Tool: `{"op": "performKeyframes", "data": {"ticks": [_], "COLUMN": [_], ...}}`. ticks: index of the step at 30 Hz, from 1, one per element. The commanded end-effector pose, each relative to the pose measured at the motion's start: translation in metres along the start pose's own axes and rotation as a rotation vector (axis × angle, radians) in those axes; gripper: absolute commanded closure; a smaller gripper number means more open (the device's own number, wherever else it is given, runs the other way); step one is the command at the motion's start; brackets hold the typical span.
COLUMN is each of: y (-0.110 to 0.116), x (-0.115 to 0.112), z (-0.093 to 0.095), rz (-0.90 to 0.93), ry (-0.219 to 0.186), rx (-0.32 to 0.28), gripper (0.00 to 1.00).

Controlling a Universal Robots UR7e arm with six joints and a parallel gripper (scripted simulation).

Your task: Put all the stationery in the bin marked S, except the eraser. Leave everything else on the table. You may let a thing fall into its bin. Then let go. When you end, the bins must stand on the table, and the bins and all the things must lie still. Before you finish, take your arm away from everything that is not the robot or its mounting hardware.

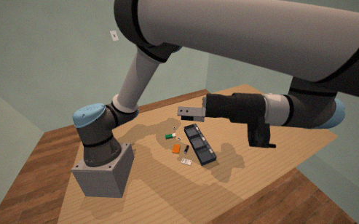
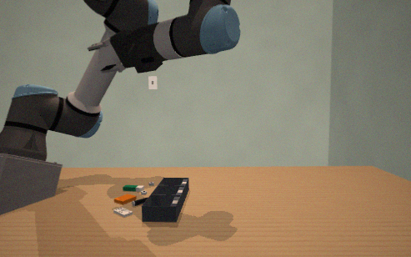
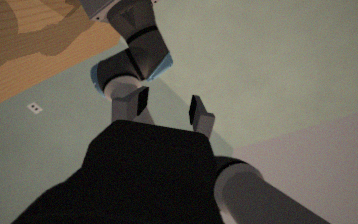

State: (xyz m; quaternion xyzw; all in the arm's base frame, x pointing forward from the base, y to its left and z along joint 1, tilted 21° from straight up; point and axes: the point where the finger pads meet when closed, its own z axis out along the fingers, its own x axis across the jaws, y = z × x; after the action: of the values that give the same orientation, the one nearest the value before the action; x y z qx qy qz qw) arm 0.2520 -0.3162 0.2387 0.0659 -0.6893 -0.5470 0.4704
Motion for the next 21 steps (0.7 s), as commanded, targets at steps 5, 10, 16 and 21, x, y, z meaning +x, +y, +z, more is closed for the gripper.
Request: {"op": "performKeyframes", "data": {"ticks": [5,10,16,21], "y": [-0.028,-0.051,-0.07,-0.093], "x": [-0.041,-0.075,-0.103,-0.137], "z": [0.001,0.002,0.003,0.004], "rz": [0.0,0.0,0.0,0.0], "ry": [-0.001,-0.001,-0.001,-0.001], "rx": [0.001,0.001,0.001,0.001], "gripper": [0.69,0.69,0.69,0.69]}}
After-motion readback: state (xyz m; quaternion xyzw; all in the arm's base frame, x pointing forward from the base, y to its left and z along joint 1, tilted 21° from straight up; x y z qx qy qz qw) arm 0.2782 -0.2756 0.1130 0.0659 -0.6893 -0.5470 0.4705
